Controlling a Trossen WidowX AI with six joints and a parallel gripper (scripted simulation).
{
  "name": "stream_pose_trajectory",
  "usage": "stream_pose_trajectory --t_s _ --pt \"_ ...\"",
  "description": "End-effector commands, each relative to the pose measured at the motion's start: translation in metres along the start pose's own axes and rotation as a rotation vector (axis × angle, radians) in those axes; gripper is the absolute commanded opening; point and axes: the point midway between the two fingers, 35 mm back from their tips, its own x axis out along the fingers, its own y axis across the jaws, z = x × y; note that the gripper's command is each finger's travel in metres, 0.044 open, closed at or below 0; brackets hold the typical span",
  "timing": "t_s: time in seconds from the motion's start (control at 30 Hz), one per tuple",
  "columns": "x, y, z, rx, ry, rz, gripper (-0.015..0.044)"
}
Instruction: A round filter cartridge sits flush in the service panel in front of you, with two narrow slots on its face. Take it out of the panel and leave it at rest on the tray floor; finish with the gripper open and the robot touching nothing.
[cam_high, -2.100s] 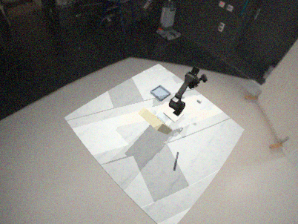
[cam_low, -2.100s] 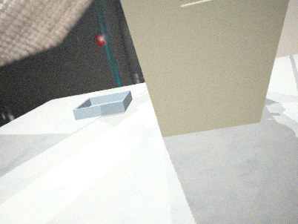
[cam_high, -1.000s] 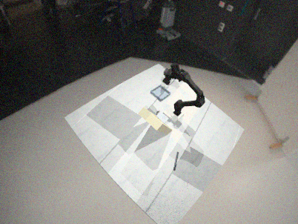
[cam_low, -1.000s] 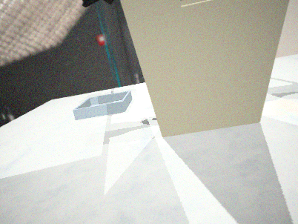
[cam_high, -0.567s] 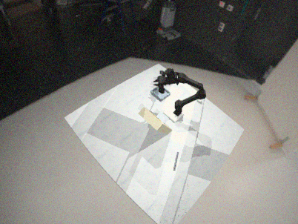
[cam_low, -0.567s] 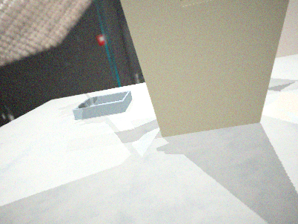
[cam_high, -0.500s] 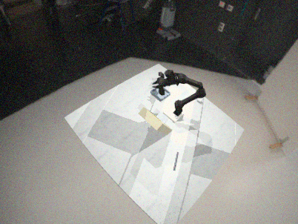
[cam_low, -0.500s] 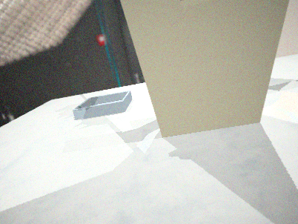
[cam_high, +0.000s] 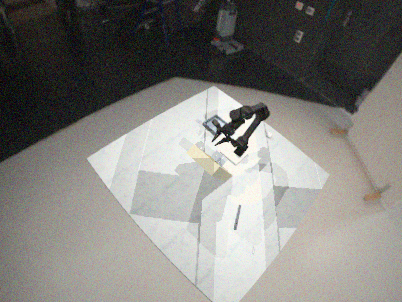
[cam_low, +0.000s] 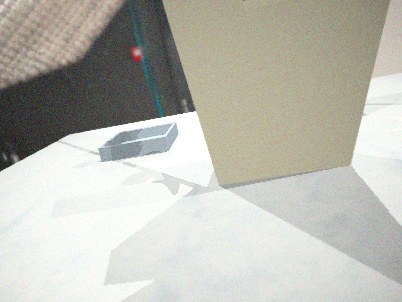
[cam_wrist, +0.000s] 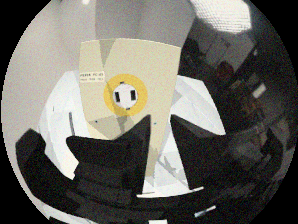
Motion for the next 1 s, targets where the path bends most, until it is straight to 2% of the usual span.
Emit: stream_pose_trajectory --t_s 0.0,0.37,0.97 --pt "0.001 0.04 0.008 -0.03 -0.024 0.136 0.0112" --pt "0.002 0.042 0.008 -0.032 -0.026 0.144 0.0112" --pt "0.031 0.046 0.01 -0.032 -0.028 0.144 0.0112"
